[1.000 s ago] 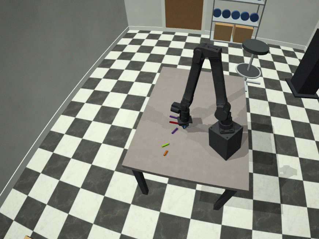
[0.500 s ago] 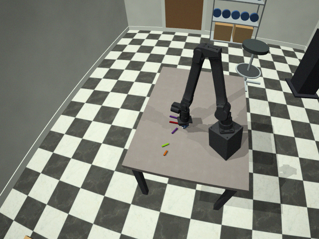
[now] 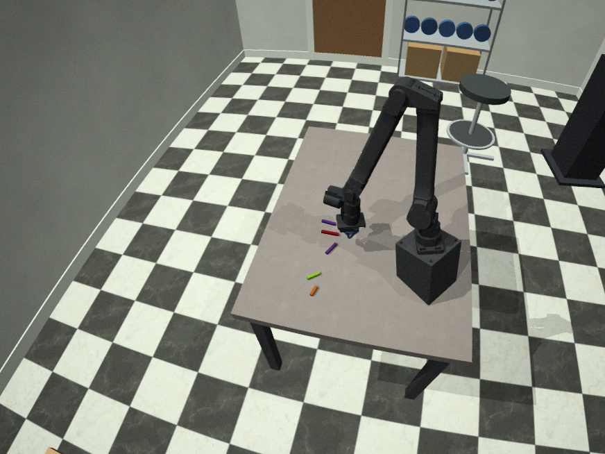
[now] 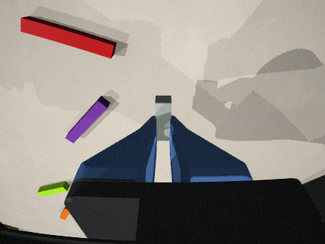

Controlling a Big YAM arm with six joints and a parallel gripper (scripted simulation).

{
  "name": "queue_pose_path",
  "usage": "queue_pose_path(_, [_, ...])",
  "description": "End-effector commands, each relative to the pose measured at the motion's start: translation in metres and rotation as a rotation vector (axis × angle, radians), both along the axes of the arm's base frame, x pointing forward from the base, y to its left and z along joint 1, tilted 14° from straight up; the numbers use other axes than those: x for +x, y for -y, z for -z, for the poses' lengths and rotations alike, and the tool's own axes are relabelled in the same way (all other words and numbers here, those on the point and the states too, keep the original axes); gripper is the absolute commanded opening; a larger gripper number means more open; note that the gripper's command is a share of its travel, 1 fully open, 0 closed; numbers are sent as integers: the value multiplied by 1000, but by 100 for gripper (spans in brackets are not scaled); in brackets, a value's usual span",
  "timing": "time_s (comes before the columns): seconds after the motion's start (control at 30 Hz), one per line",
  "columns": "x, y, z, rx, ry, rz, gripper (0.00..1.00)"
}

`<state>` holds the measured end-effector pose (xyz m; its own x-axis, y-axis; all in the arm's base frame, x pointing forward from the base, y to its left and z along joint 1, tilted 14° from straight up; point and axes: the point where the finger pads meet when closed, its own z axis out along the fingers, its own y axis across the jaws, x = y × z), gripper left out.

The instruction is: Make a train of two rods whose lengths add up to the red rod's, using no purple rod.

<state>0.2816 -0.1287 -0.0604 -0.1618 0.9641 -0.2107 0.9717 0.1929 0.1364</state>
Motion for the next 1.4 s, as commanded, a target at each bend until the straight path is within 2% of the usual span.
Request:
queue_pose_path(0.0, [12,-3,-37,-15,37,2,4])
queue_pose_path(0.1, [12,-5,-58,-17,43,2,4])
queue_pose_path(0.17, [12,-5,-58,-17,43,2,4])
queue_pose_path(0.23, [11,-7,-68,-17,45,2,4])
queue_pose_path(0.37, [7,-10,-76,-15,41,2,4])
queue_pose_path(0.5, [2,-11,-67,-5,12,4,4])
queue_pose_path(0.8, [10,-14,-69,-8,27,8,4])
queue_pose_path(0.9, [20,-38,-65,5,25,37,4])
queue_pose_path(1.07, [40,-114,-54,28,34,122,4])
queue_pose_path(1.3, [39,-106,-54,27,35,147,4])
queue_pose_path(1.37, [43,-143,-50,33,42,153,4])
